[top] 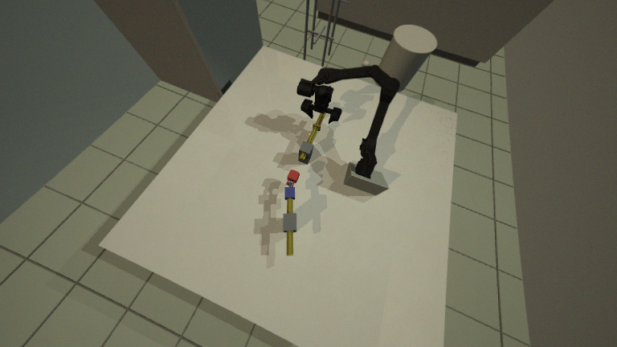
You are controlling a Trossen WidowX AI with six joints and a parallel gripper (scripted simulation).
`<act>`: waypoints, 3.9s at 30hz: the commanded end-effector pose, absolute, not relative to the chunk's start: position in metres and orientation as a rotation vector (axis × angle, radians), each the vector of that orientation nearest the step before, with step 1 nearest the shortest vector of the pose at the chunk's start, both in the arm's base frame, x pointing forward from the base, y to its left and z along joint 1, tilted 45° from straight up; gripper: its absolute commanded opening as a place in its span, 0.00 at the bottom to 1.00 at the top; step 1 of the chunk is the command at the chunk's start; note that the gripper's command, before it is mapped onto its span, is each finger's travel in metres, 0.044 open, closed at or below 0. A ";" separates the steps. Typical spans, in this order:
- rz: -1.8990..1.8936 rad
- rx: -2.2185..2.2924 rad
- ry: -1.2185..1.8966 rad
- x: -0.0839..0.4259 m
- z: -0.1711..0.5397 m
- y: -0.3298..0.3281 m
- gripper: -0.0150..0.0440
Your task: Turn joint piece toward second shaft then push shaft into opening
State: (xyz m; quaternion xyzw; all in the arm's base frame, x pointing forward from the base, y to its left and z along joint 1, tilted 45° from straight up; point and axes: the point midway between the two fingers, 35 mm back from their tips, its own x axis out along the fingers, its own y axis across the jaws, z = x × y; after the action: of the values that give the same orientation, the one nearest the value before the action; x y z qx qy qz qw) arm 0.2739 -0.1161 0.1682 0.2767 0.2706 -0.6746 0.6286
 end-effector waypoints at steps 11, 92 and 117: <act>-1.551 0.625 0.618 0.272 0.162 -0.124 0.69; -1.438 0.651 0.574 0.273 0.128 -0.091 0.25; -1.437 0.652 0.576 0.274 0.101 -0.065 0.25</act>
State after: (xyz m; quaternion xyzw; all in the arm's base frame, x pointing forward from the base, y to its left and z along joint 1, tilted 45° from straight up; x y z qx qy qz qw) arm 0.2742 -0.0682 0.1058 0.2896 0.2565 -0.6358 0.6679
